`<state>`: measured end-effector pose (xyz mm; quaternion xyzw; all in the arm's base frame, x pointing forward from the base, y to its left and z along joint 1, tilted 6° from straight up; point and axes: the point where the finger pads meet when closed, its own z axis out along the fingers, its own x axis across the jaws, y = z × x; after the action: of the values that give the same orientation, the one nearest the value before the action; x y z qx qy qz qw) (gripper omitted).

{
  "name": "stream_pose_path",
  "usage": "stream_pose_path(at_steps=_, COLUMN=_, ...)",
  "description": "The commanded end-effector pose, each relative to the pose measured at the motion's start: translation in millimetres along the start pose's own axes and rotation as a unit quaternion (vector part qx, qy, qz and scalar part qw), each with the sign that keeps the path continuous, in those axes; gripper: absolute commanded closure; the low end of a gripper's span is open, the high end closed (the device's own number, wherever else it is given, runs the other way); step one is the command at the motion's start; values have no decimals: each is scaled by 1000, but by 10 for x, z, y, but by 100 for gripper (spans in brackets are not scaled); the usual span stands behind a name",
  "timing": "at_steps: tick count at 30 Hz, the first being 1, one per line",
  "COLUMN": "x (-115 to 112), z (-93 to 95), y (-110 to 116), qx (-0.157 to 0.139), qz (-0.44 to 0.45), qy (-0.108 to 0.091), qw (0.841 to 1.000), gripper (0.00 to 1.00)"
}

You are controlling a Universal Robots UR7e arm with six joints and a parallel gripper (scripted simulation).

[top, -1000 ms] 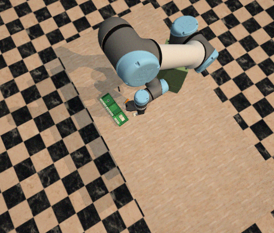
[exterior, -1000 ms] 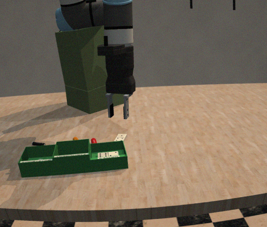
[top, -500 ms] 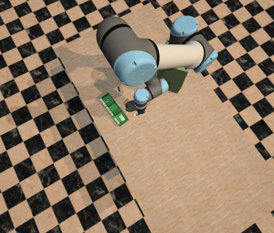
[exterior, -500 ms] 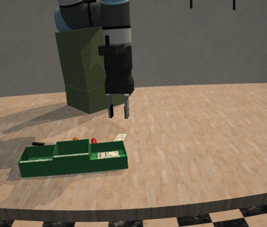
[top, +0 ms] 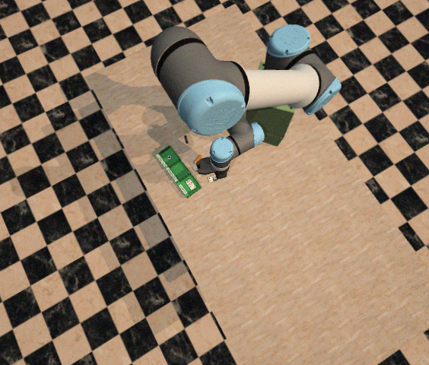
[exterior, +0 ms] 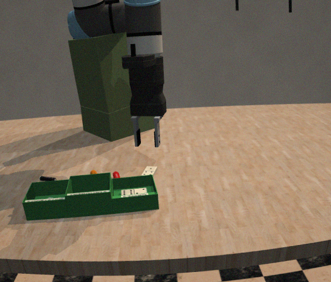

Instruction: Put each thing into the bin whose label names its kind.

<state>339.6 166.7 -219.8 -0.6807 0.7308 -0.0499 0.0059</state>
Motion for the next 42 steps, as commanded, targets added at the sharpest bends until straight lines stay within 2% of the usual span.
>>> stream_pose_path(at_steps=1, x=3, z=-2, y=-2, qx=0, qz=0, qy=0, qw=1000, gripper=21)
stream_pose_path(at_steps=5, x=4, z=-2, y=-1, qx=0, qz=0, qy=0, qw=1000, gripper=21)
stream_pose_path(at_steps=17, x=6, z=486, y=-18, qx=1, qz=1, qy=-1, qw=1000, gripper=21)
stream_pose_path(at_steps=21, x=3, z=556, y=-23, qx=1, qz=1, qy=-1, qw=1000, gripper=21)
stream_pose_path(at_steps=26, x=-6, z=556, y=-31, qx=1, qz=0, qy=-1, qw=1000, gripper=21)
stream_pose_path(at_steps=34, x=2, z=663, y=-28, qx=1, qz=1, qy=-1, qw=1000, gripper=21)
stream_pose_path(at_steps=42, x=1, z=668, y=-8, qx=0, qz=0, qy=0, qw=1000, gripper=21)
